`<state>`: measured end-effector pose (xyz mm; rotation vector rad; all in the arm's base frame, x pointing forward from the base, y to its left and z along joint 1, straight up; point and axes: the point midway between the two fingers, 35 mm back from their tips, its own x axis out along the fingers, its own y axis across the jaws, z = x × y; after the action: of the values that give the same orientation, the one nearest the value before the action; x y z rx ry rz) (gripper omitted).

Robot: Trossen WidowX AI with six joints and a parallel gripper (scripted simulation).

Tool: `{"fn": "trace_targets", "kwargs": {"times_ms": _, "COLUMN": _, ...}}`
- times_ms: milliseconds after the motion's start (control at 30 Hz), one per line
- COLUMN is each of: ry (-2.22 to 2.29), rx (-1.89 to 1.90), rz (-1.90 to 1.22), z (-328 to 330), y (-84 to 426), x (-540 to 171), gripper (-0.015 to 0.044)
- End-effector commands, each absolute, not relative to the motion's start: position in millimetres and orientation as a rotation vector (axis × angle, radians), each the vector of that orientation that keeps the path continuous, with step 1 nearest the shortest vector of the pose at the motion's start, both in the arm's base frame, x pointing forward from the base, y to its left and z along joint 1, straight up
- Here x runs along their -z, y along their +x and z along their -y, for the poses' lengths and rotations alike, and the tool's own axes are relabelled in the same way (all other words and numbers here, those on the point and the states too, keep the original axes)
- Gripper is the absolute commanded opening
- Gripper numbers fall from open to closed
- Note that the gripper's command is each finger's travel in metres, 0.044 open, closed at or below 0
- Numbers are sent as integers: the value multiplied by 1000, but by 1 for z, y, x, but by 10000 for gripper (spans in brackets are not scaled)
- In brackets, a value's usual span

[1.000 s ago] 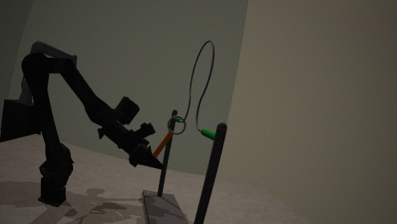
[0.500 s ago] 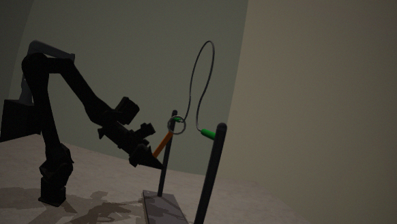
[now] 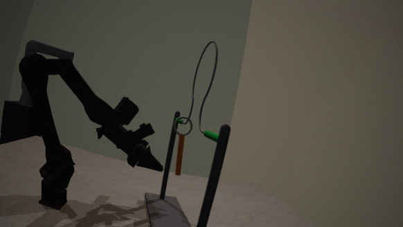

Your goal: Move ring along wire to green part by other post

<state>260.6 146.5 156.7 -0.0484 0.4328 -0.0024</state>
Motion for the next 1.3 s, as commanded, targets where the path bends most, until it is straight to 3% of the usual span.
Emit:
{"fn": "trace_targets", "kwargs": {"times_ms": 0, "ry": -38, "rx": 4, "rz": -429, "z": -148, "y": 247, "x": -165, "gripper": 160}}
{"fn": "trace_targets", "kwargs": {"times_ms": 233, "ry": -38, "rx": 4, "rz": -425, "z": -146, "y": 226, "x": -174, "gripper": 160}}
{"fn": "trace_targets", "kwargs": {"times_ms": 1067, "ry": -38, "rx": 4, "rz": -425, "z": -146, "y": 225, "x": -175, "gripper": 160}}
{"fn": "trace_targets", "kwargs": {"times_ms": 1267, "ry": -42, "rx": -1, "rz": -423, "z": -146, "y": 189, "x": -192, "gripper": 317}}
